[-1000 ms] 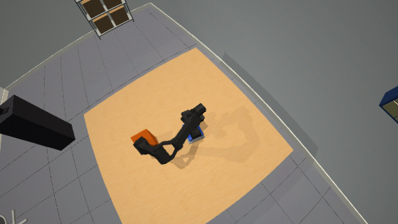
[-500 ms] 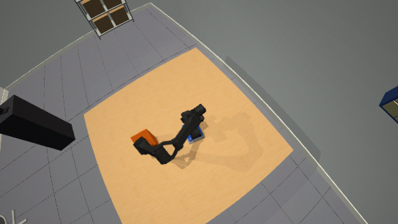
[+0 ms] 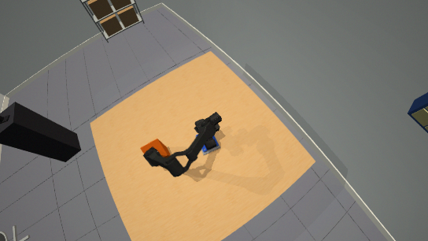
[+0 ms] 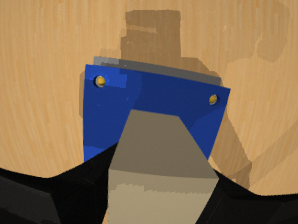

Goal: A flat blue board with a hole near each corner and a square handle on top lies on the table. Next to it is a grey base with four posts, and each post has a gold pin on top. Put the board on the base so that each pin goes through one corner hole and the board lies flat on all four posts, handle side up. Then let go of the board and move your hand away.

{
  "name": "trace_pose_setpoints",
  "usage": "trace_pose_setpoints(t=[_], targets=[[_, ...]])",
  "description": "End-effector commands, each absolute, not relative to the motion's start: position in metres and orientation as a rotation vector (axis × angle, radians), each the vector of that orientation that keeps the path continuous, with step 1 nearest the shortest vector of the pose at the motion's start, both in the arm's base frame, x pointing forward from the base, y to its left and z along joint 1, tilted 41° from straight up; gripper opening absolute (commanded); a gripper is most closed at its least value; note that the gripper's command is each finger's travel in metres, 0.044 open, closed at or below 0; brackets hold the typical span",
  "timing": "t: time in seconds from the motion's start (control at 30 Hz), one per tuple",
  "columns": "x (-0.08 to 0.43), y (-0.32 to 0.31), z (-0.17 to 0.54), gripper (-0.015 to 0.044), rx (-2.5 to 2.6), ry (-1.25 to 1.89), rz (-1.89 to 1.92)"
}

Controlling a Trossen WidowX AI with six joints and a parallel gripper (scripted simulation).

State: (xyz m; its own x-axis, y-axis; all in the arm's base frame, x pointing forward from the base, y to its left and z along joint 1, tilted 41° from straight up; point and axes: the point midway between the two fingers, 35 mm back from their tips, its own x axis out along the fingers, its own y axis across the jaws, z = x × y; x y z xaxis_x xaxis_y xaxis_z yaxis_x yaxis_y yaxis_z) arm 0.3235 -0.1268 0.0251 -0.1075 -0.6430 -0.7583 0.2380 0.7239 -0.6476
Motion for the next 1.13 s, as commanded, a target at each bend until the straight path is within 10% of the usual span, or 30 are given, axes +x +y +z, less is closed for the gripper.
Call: trace_pose_setpoints(t=[0.0, 0.23, 1.1], targets=[[0.324, -0.127, 0.025, 0.0263, -0.347, 1.505, -0.770], [0.324, -0.124, 0.028, 0.0440, -0.347, 1.505, -0.769], [0.330, -0.071, 0.087, 0.0440, -0.359, 1.510, -0.764]])
